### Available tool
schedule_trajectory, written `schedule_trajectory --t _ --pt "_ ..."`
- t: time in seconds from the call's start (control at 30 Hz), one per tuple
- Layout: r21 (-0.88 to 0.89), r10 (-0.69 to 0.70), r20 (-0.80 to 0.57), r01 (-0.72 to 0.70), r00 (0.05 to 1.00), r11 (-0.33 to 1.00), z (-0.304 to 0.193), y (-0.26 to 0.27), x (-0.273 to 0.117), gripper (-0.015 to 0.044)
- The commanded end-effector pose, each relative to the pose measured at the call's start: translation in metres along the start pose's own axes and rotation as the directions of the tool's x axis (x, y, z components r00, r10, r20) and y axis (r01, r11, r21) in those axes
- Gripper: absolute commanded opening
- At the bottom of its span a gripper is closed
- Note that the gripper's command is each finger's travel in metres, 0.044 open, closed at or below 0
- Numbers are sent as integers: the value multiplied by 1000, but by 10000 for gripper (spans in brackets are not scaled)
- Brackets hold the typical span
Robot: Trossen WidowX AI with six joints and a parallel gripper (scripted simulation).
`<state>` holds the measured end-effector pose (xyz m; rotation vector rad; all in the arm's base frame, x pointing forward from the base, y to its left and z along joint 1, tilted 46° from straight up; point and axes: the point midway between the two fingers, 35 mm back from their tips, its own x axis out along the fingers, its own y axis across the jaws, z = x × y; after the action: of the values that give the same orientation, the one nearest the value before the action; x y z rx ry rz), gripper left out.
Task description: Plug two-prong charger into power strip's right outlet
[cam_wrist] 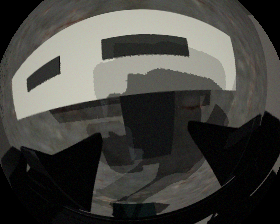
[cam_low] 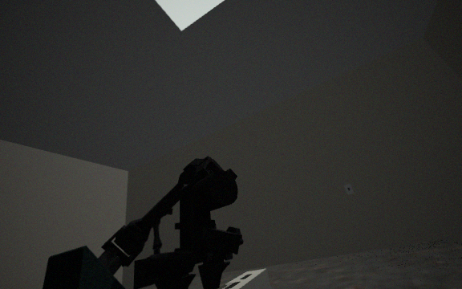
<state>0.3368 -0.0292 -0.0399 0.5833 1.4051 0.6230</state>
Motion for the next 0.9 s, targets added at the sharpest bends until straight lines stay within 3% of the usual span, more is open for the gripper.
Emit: schedule_trajectory --t 0.0,0.87 --pt "-4 0 2 0 1000 1000 -5 0 -1 440" --pt "-3 0 1 0 1000 1000 -35 0 2 440"
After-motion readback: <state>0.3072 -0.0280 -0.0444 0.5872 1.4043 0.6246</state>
